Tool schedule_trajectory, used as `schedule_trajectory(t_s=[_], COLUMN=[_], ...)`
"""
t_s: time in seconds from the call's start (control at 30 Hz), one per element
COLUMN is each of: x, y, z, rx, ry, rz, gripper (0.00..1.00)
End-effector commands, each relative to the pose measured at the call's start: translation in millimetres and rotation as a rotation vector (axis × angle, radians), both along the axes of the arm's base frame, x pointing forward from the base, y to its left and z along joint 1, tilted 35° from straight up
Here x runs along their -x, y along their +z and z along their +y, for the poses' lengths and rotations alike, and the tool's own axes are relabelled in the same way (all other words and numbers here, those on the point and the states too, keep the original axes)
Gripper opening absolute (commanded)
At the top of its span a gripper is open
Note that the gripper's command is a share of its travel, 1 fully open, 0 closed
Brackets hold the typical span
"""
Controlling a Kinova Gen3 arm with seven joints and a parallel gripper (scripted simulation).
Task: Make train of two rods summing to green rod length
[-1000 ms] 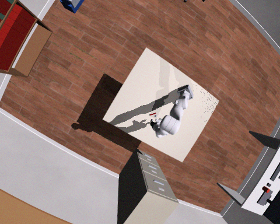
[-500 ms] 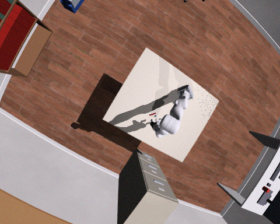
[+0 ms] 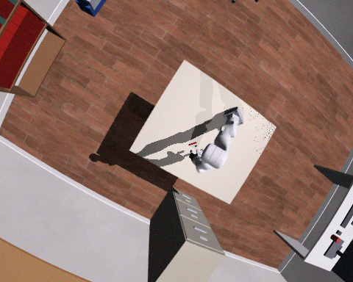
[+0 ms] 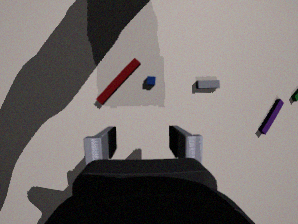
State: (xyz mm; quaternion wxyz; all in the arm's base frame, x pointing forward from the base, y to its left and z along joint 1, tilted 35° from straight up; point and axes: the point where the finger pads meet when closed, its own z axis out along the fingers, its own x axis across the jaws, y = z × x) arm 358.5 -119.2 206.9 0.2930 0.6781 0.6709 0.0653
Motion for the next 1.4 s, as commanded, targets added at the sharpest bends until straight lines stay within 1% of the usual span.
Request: schedule_trajectory(t_s=[0.0,1.37], x=[-0.2,-0.8], y=[0.5,1.4], z=[0.1,0.1], rx=[-0.002,-0.017], ry=[-0.002,-0.022], rz=[-0.003,-0.018], gripper=[1.0,1.0])
